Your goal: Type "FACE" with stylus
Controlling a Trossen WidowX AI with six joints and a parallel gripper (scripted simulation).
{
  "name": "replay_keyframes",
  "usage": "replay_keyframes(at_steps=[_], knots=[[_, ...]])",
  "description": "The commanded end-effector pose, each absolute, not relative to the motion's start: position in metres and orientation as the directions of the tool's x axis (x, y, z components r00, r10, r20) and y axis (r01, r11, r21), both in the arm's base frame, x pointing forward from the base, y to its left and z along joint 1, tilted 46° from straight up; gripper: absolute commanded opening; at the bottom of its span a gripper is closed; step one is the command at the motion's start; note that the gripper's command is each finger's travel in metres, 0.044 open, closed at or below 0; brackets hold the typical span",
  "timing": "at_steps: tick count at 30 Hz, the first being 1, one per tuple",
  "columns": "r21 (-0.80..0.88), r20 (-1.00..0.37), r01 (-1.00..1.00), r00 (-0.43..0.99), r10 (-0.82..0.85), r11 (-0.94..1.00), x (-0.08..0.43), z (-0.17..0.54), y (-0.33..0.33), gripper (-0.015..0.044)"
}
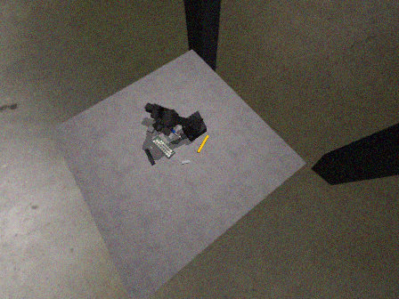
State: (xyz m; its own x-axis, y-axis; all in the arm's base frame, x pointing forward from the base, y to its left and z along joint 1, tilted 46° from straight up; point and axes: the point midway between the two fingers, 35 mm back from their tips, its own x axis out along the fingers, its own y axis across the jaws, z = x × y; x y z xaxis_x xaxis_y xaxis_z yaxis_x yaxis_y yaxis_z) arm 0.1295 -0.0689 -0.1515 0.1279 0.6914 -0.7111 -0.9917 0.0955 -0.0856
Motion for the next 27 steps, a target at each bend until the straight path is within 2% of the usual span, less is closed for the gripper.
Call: replay_keyframes(at_steps=[1, 7, 27], knots=[[-0.087, -0.71, -0.991, 0.133, 0.692, 0.101, 0.13, -0.153, -0.067, 0.0], [-0.085, -0.711, -0.992, 0.128, 0.691, 0.096, 0.129, -0.152, -0.068, 0.015], [-0.086, -0.711, -0.991, 0.132, 0.69, 0.101, 0.122, -0.11, -0.109, 0.015]])
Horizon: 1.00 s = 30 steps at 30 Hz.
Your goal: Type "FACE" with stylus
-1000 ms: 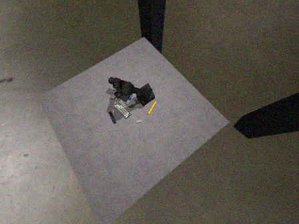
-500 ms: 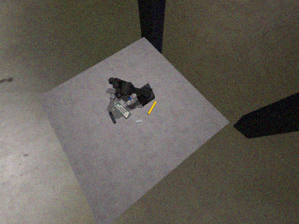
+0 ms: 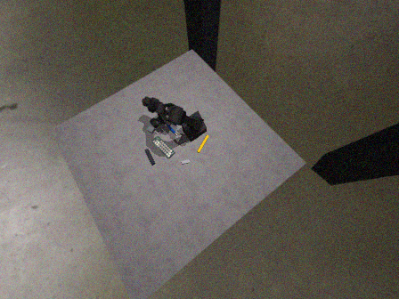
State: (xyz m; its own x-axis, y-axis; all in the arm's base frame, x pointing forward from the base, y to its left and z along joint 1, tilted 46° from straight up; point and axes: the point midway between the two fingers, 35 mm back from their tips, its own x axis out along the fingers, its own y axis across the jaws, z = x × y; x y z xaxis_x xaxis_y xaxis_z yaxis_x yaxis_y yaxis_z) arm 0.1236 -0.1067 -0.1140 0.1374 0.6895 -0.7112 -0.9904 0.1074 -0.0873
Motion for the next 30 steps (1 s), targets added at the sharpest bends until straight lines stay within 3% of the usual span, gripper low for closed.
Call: replay_keyframes(at_steps=[1, 4, 11, 30], knots=[[-0.086, -0.711, -0.991, 0.132, 0.69, 0.101, 0.122, -0.11, -0.109, 0.015], [-0.082, -0.674, -0.992, 0.128, 0.728, 0.099, 0.122, -0.112, -0.103, 0.015], [-0.087, -0.281, -0.991, 0.119, 0.952, 0.099, 0.122, -0.093, -0.083, 0.015], [-0.087, -0.269, -0.991, 0.12, 0.956, 0.1, 0.123, -0.098, -0.077, 0.015]])
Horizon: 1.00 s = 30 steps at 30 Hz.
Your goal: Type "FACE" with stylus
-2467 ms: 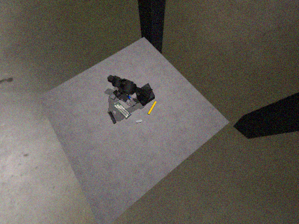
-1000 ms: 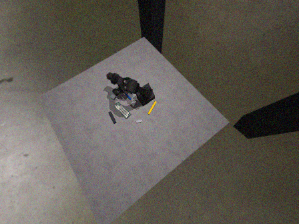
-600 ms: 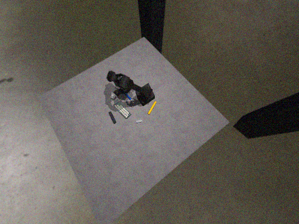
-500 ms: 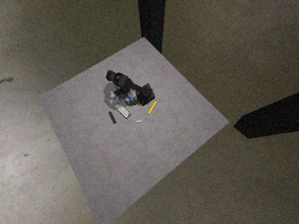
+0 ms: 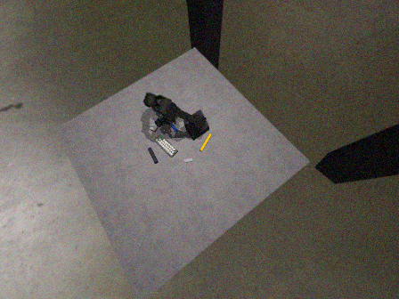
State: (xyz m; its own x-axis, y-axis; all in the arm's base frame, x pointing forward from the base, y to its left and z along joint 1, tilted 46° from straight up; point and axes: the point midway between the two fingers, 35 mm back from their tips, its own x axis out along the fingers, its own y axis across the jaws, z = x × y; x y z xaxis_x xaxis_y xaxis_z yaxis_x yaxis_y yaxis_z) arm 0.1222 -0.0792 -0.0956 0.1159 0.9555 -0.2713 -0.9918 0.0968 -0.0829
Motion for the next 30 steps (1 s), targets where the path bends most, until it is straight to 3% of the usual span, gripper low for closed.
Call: replay_keyframes(at_steps=[1, 30], knots=[[-0.087, -0.269, -0.991, 0.12, 0.956, 0.1, 0.123, -0.098, -0.076, 0.015], [-0.088, -0.268, -0.991, 0.121, 0.956, 0.1, 0.126, -0.114, -0.061, 0.015]])
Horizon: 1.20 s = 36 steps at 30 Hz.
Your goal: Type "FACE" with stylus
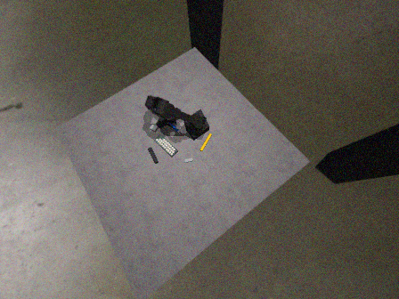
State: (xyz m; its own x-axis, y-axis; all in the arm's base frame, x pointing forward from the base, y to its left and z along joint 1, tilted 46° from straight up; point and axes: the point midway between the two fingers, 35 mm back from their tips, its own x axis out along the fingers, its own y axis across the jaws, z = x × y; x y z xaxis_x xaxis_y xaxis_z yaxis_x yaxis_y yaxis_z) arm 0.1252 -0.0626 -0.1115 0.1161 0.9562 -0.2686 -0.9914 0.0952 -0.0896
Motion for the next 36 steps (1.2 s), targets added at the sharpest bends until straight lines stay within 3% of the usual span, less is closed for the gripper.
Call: replay_keyframes(at_steps=[1, 36], knots=[[-0.088, -0.268, -0.991, 0.121, 0.956, 0.1, 0.126, -0.114, -0.06, 0.015], [-0.088, -0.267, -0.991, 0.121, 0.956, 0.1, 0.13, -0.133, -0.042, 0.015]])
